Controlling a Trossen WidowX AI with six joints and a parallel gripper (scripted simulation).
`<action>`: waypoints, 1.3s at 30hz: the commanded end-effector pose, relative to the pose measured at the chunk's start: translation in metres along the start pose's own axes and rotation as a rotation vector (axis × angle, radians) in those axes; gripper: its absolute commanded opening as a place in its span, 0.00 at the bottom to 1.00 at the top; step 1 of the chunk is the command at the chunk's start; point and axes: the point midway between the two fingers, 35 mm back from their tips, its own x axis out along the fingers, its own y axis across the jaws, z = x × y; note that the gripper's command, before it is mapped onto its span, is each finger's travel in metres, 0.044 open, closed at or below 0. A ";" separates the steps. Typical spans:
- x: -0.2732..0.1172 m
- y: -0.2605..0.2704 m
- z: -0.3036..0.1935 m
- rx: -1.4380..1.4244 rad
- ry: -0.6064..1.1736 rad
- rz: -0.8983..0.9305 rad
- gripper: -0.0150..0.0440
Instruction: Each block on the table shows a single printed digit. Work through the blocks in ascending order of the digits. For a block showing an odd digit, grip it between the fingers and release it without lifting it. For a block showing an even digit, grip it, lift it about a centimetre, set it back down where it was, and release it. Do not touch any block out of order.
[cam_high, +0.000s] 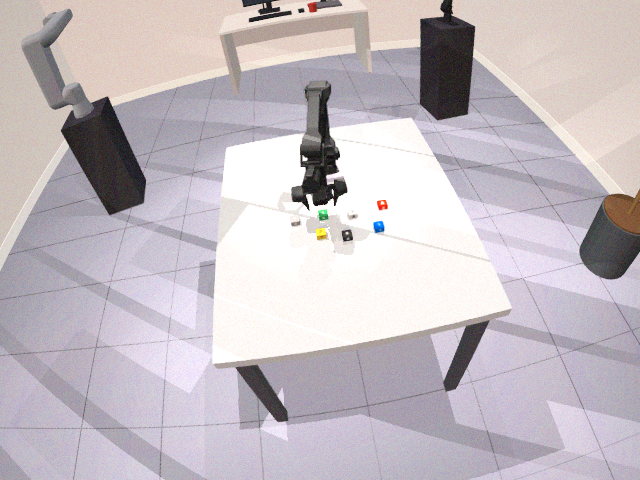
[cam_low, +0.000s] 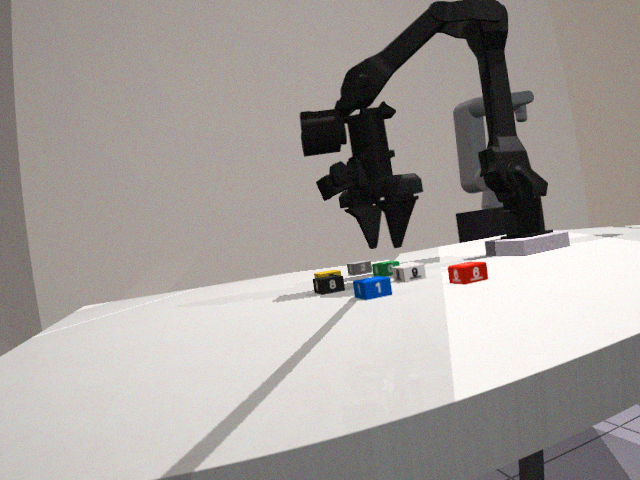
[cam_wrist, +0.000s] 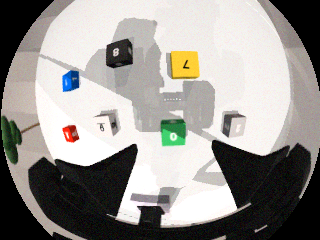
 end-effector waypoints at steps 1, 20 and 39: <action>-0.012 0.000 0.001 -0.006 -0.001 -0.001 0.84; -0.087 0.006 0.007 -0.006 -0.002 0.000 0.46; -0.080 0.174 0.112 -0.006 -0.011 0.015 0.55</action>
